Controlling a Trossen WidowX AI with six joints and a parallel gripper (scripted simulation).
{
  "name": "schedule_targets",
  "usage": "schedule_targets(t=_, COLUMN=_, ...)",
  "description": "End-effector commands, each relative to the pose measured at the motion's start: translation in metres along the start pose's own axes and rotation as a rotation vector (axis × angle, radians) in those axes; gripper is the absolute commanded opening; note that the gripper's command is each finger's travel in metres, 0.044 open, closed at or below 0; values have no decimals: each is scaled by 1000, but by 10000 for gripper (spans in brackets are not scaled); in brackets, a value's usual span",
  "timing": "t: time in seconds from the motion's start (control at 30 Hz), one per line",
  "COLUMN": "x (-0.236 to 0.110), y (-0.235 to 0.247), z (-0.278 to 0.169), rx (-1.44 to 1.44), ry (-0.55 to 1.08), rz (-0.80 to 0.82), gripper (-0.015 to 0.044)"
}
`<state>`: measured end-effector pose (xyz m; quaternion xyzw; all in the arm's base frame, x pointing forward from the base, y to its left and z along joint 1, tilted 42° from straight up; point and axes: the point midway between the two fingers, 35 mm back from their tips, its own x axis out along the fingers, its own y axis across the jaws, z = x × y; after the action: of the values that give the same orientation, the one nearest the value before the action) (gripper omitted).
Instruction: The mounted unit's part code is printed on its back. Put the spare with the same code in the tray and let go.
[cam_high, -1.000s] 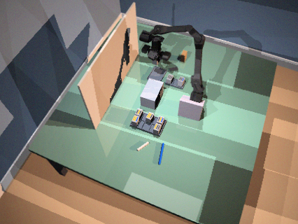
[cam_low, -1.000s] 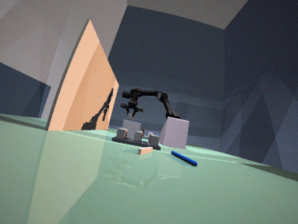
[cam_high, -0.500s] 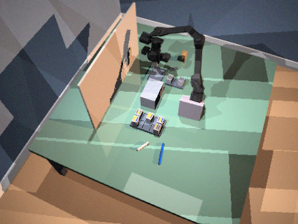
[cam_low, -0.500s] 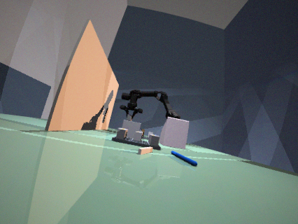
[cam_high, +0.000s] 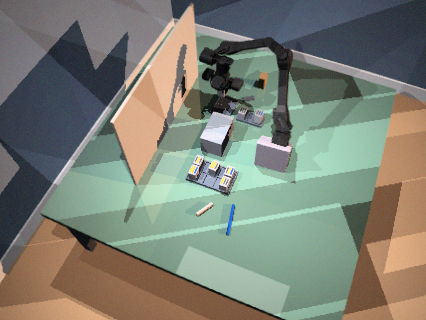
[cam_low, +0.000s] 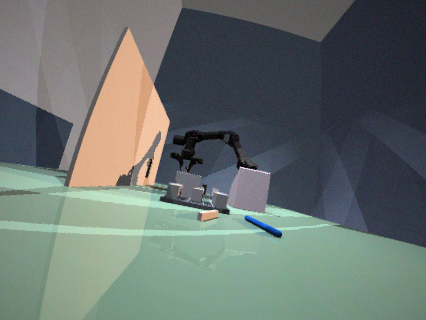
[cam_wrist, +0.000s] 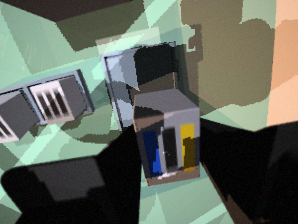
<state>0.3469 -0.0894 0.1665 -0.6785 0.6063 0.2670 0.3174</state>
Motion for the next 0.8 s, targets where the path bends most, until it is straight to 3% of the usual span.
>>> schedule_targets(t=0.0, x=5, y=0, z=2, rx=-6, ry=-5, rz=1, gripper=0)
schedule_targets(t=0.77, x=27, y=0, z=2, rx=-6, ry=-3, rz=0, gripper=0)
